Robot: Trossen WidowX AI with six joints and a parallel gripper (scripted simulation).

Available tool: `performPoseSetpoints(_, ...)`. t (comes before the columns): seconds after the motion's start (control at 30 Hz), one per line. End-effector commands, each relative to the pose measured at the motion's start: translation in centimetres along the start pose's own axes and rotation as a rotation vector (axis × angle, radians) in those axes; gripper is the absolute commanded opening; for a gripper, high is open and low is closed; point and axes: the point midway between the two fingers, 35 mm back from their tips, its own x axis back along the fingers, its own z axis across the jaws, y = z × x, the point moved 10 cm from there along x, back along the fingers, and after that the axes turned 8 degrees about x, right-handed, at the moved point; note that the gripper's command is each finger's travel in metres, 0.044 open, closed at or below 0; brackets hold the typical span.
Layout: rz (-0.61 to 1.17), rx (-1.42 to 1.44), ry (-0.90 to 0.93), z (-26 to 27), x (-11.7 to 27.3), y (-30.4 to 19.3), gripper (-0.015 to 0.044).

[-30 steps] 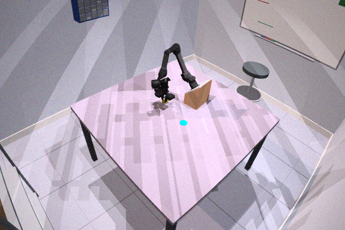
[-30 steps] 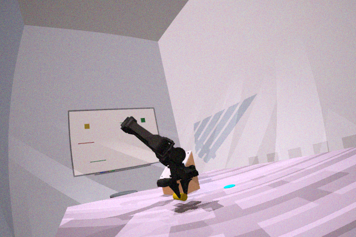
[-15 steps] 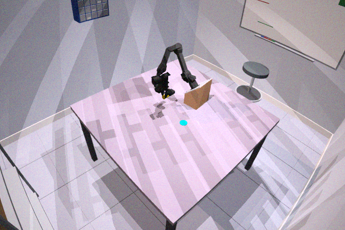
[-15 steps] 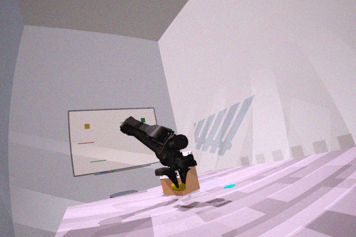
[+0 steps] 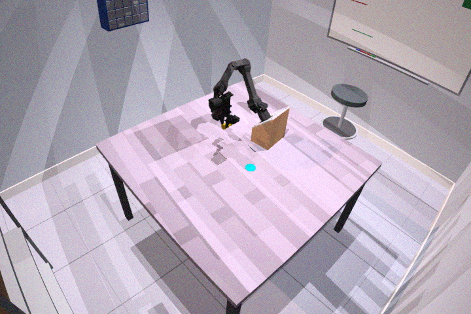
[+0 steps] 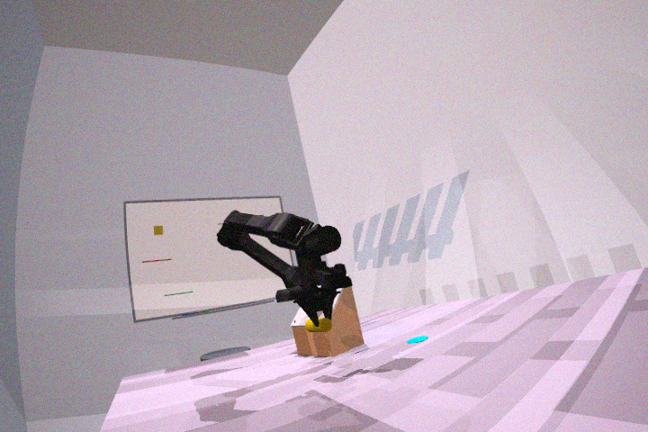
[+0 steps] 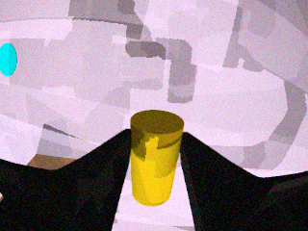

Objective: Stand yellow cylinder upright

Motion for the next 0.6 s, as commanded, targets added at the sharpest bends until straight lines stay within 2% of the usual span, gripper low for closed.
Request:
performPoseSetpoints(0.0, -0.007, 0.019, 0.000, 0.2, 0.4, 0.4, 0.0105)
performPoseSetpoints(0.57, -0.023, 0.237, 0.032, 3.5, 1.0, 3.9, 0.0105)
